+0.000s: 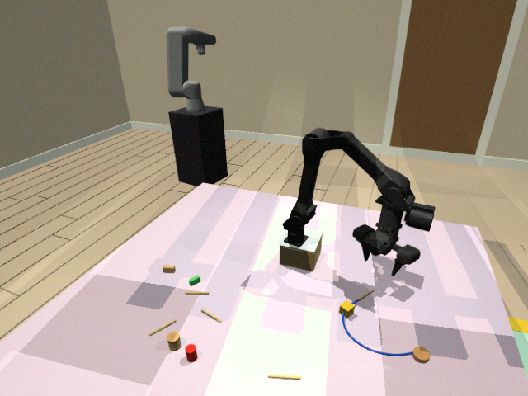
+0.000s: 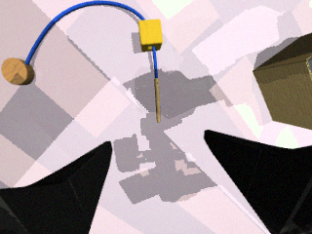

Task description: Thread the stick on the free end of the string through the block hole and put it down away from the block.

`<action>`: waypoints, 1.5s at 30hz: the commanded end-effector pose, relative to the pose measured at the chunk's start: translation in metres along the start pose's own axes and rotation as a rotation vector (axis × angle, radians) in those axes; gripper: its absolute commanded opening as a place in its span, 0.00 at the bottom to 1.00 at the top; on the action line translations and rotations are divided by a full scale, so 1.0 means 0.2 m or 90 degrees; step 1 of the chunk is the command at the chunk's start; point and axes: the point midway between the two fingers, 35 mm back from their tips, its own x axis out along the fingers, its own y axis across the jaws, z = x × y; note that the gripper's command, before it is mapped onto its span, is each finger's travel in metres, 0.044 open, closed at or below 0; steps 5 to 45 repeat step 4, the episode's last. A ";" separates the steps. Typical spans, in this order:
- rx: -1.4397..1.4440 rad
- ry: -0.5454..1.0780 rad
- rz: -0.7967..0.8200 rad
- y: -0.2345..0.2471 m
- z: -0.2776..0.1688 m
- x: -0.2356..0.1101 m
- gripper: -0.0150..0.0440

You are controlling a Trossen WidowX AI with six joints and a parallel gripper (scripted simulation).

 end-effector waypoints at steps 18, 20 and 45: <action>0.000 0.000 0.000 0.00 0.00 0.00 1.00; 0.000 0.000 0.000 0.00 0.00 0.00 1.00; 0.000 0.000 0.000 0.00 0.00 0.00 1.00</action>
